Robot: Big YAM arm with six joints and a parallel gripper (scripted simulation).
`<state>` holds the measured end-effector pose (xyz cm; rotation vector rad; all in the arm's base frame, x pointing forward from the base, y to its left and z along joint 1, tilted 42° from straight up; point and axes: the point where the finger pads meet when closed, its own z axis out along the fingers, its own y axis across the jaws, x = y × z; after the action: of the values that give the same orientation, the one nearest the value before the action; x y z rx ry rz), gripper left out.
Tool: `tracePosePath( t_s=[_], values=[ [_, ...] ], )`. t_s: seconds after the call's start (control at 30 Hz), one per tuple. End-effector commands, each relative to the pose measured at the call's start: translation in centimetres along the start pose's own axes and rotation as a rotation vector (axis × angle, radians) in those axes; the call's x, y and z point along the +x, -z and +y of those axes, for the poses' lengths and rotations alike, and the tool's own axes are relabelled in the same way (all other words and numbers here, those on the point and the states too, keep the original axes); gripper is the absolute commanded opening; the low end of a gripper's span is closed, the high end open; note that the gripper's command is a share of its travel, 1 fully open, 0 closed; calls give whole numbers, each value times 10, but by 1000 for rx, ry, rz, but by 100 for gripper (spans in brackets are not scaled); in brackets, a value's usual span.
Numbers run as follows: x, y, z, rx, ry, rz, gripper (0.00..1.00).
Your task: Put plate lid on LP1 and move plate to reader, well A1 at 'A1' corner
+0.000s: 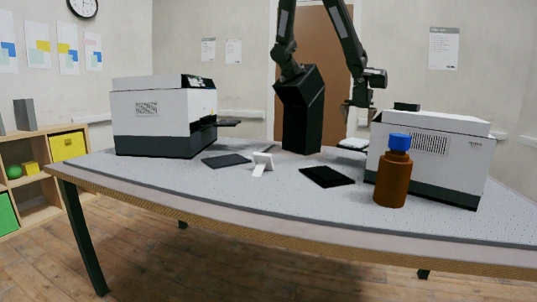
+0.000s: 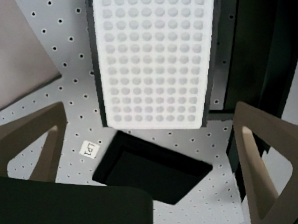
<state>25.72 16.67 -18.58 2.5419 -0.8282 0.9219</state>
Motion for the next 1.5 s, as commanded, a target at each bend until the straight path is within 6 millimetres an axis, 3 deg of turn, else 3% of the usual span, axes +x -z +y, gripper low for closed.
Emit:
tracePosePath(
  t_s=[0.0, 0.63, 0.97, 1.2, 1.47],
  values=[
    [4, 4, -3, 14, -23, 2, 100],
    [6, -5, -15, 28, -25, 1, 100],
    [1, -15, 5, -6, 9, 3, 100],
    [6, -15, -12, 25, -18, 2, 100],
    [0, -18, -3, 13, 4, 4, 100]
  ],
)
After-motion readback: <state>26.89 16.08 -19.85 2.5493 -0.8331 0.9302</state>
